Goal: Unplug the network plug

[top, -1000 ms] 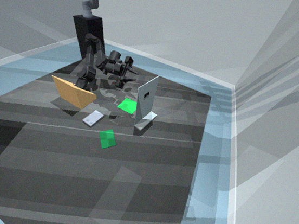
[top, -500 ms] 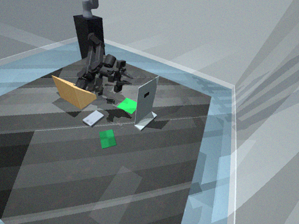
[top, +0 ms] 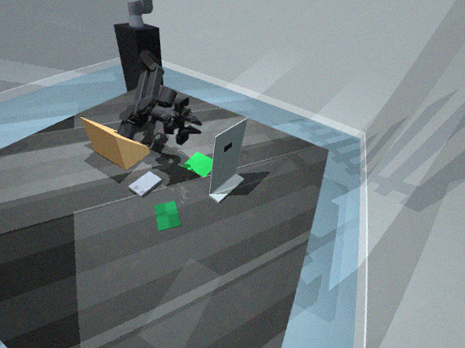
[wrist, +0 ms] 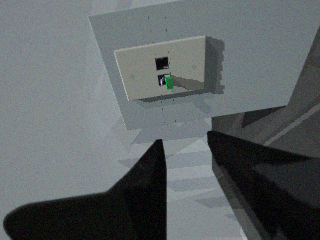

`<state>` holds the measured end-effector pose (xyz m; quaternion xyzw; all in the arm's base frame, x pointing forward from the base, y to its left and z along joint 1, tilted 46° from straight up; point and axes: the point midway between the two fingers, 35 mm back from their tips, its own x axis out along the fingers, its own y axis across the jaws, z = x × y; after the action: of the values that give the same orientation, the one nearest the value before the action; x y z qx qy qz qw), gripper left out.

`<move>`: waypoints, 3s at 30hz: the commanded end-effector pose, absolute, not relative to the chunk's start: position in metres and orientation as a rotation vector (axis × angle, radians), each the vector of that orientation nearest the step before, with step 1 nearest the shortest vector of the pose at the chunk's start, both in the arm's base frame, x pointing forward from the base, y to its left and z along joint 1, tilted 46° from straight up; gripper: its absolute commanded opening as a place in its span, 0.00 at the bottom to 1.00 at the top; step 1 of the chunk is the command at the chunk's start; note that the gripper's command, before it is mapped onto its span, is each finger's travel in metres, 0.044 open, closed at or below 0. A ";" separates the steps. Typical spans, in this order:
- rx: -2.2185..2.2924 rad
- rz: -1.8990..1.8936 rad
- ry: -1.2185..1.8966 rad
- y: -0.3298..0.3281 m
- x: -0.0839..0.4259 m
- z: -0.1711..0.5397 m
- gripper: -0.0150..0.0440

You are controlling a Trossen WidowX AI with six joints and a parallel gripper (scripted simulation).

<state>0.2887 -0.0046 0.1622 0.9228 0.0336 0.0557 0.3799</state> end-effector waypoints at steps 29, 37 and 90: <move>2.367 0.149 0.088 -0.009 0.353 0.156 0.52; 2.367 0.150 0.088 -0.010 0.365 0.155 0.52; 2.367 0.153 0.087 -0.013 0.403 0.151 0.25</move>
<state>0.4045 -0.0125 0.1512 0.9239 0.0339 0.0608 0.3761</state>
